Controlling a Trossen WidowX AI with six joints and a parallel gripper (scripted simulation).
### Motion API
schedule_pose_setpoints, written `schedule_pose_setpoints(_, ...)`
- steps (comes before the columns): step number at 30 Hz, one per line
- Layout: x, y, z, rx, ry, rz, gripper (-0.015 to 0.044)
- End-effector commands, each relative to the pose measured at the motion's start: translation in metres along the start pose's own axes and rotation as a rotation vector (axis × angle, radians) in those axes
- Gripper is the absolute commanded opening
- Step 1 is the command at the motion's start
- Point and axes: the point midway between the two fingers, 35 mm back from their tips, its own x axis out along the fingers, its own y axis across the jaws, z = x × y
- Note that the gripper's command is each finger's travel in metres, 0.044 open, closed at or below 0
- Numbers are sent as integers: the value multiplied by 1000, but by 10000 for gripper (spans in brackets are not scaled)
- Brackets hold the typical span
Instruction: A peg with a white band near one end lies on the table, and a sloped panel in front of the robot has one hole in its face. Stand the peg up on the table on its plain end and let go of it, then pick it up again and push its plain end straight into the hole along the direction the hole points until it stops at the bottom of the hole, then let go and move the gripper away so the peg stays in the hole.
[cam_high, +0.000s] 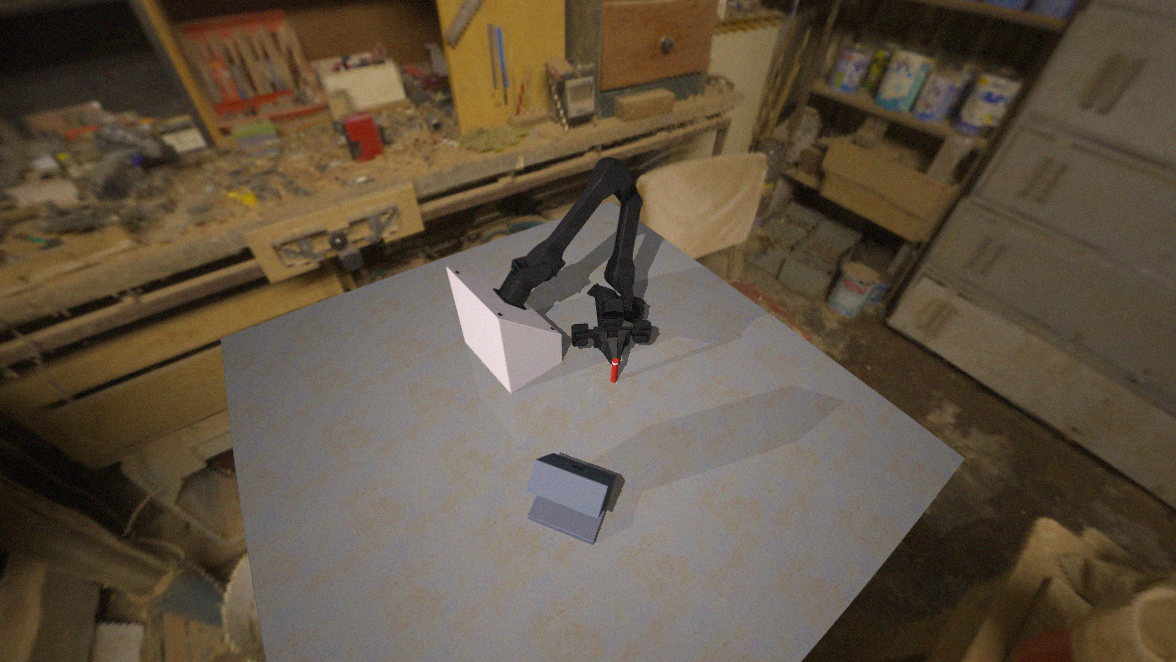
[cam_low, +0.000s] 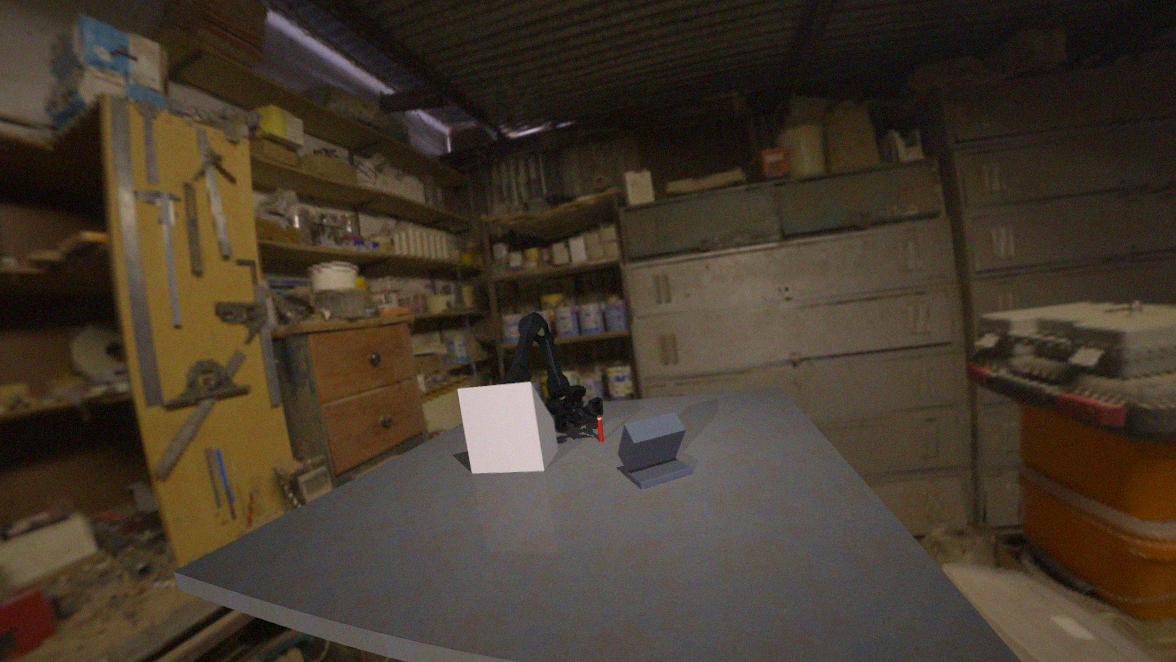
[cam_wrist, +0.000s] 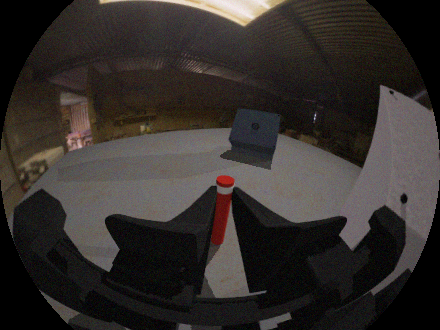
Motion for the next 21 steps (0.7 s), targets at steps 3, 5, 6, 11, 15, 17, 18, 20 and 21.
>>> schedule_pose_setpoints(3,-1,0,-3,0,-1,-1,49)
schedule_pose_setpoints(5,-1,0,-3,1,-2,-1,49)
schedule_pose_setpoints(6,-1,0,-3,1,-3,-1,49)
schedule_pose_setpoints(11,-2,1,-3,1,-7,-3,49)
schedule_pose_setpoints(15,-3,1,-3,2,-10,-5,49)
schedule_pose_setpoints(17,-3,1,-3,2,-11,-6,49)
schedule_pose_setpoints(18,-3,1,-3,2,-11,-6,49)
schedule_pose_setpoints(20,-3,1,-2,2,-11,-6,49)
schedule_pose_setpoints(21,-3,1,-2,2,-12,-6,49)
